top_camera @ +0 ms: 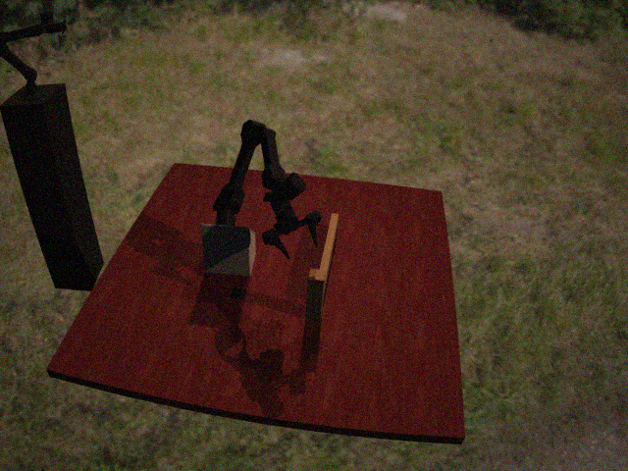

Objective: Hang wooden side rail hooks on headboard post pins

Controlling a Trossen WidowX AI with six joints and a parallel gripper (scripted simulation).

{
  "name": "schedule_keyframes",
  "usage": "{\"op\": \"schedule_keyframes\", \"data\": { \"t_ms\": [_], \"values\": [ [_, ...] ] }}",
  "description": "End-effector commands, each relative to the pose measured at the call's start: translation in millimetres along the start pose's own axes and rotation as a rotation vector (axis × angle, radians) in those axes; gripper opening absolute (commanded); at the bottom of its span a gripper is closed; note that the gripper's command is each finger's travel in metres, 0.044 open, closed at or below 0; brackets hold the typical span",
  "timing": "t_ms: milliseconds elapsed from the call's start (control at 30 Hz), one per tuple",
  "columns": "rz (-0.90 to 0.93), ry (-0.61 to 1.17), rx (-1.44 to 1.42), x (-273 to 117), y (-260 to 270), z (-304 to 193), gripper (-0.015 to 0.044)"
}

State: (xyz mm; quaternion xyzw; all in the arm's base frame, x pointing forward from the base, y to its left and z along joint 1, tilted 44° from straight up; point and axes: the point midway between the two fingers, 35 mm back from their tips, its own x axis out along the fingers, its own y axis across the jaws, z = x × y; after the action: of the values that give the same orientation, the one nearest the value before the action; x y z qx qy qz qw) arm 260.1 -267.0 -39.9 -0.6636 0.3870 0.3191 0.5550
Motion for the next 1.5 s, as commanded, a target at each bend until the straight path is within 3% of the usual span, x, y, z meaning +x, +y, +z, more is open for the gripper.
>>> {"op": "schedule_keyframes", "data": {
  "t_ms": [0, 167, 1067, 1467],
  "values": [
    [-0.066, -0.23, -0.433, 19.2, 10.8, 74.3, 0.044],
    [-0.145, -0.343, -0.678, 23.3, 17.5, 114.5, 0.044],
    [-0.142, -0.343, -0.665, 23.4, 17.4, 114.7, 0.044],
    [0.07, -0.275, 0.283, 25.1, 9.8, 120.4, 0.044]
  ]
}}
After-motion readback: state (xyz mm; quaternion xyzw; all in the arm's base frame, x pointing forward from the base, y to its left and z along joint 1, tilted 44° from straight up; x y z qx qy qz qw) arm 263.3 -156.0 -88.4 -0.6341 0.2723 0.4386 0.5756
